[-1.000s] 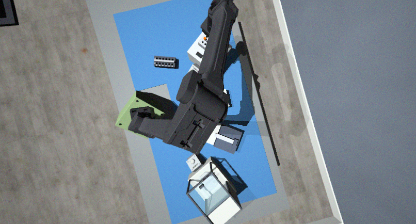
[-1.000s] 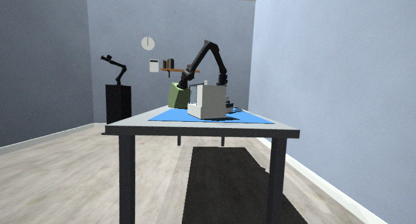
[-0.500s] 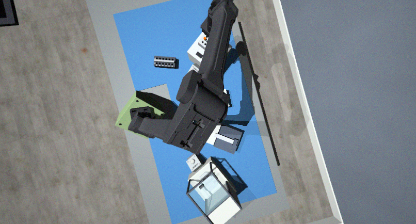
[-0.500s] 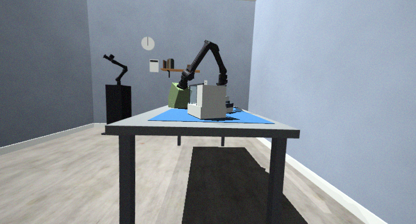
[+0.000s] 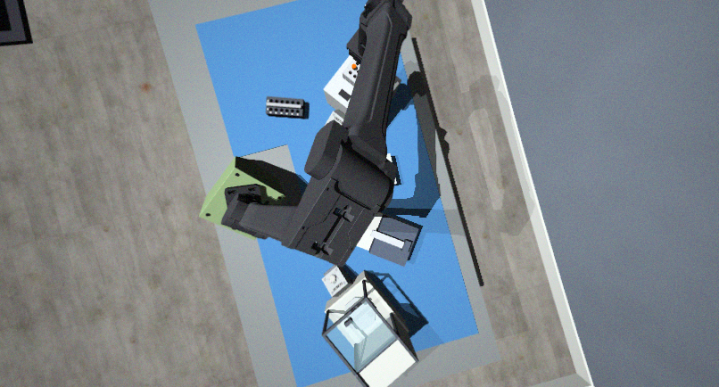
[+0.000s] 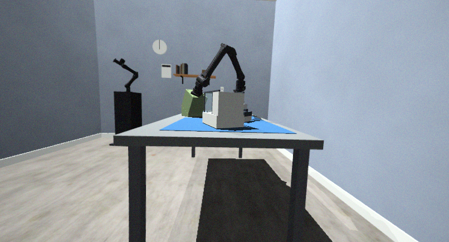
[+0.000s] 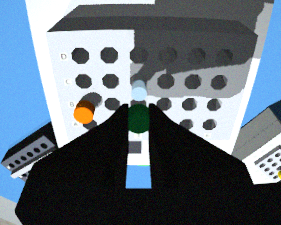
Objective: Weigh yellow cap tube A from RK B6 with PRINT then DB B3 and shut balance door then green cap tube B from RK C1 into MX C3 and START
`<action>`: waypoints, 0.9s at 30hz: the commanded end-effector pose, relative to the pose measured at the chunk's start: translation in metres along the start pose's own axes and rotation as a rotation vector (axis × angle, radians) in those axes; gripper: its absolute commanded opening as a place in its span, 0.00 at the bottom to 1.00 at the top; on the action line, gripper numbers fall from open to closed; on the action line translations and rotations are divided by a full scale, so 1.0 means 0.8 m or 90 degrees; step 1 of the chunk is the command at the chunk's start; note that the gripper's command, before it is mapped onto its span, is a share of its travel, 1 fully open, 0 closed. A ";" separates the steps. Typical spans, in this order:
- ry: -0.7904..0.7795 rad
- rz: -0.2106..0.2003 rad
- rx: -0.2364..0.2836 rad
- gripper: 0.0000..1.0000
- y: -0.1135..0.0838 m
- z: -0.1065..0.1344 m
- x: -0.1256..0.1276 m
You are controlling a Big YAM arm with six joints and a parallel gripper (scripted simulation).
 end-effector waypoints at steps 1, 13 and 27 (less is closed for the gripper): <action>0.008 0.003 -0.018 0.09 -0.011 -0.013 -0.006; 0.008 0.003 -0.018 0.09 -0.011 -0.013 -0.005; 0.008 0.003 -0.018 0.09 -0.011 -0.013 -0.005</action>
Point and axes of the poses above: the point where the finger pads meet when closed, its own y axis out along the fingers, its own x axis across the jaws, z = x × y, the point moved 3 cm from there along -y, back along the fingers, and after that the axes turned 13 degrees about -y, right-handed, at the moved point
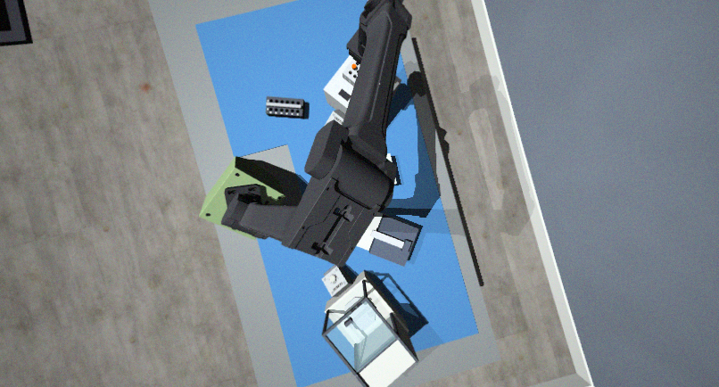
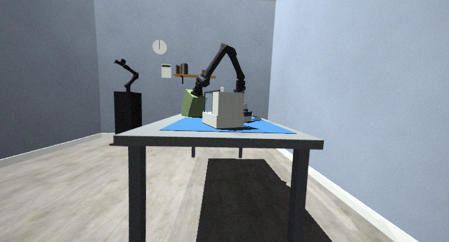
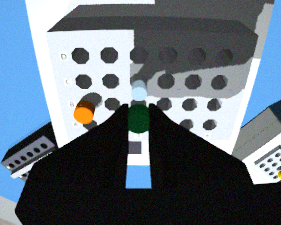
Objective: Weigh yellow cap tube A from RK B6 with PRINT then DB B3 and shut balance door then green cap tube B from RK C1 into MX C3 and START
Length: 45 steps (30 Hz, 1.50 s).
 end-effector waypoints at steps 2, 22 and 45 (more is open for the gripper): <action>0.008 0.003 -0.019 0.09 -0.011 -0.013 -0.005; 0.002 0.001 0.002 0.09 0.020 -0.002 -0.004; 0.002 0.001 0.003 0.09 0.032 -0.001 -0.006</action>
Point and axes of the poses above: the point where the finger pads meet when closed, its own y axis out along the fingers, its own x axis across the jaws, z = x × y, the point moved 3 cm from there along -y, back along the fingers, and after that the axes turned 13 degrees about -y, right-handed, at the moved point
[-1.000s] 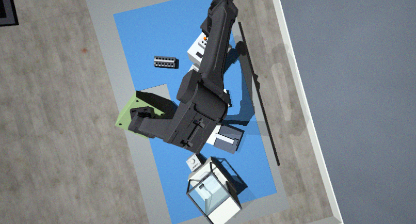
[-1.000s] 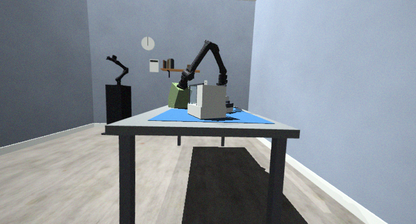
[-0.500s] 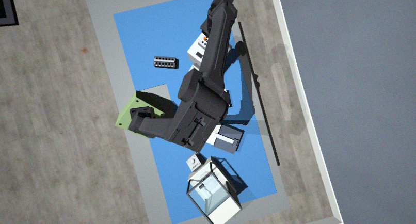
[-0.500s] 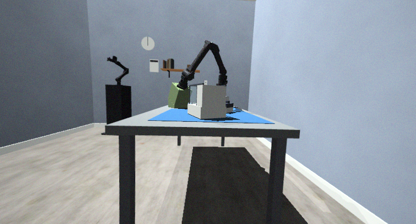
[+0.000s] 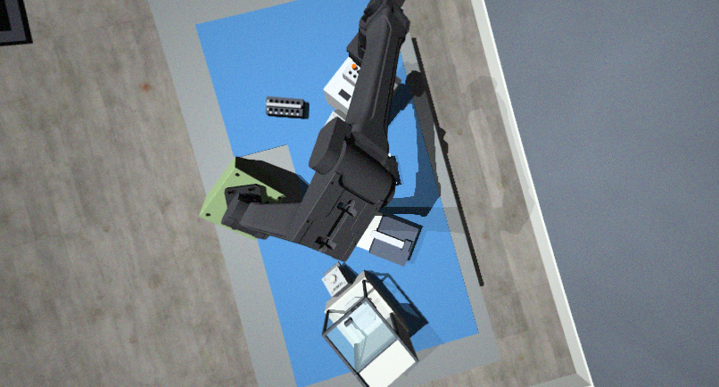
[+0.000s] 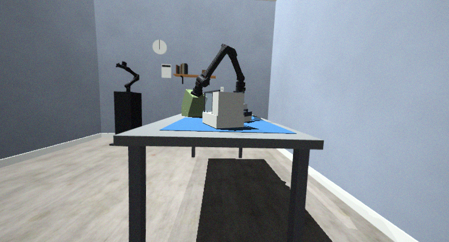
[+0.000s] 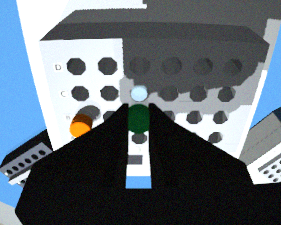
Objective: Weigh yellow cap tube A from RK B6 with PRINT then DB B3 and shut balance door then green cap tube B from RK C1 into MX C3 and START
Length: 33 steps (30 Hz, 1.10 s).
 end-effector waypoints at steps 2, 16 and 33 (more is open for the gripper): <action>0.000 0.000 0.002 0.09 0.014 -0.001 -0.006; -0.001 0.000 0.003 0.09 0.024 0.001 -0.006; 0.004 0.002 -0.005 0.09 0.021 -0.004 -0.011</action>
Point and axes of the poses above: the point where the finger pads meet when closed, its own y axis out along the fingers, its own x axis across the jaws, z = x × y, the point moved 3 cm from there along -y, back along the fingers, and after that the axes turned 13 degrees about -y, right-handed, at the moved point
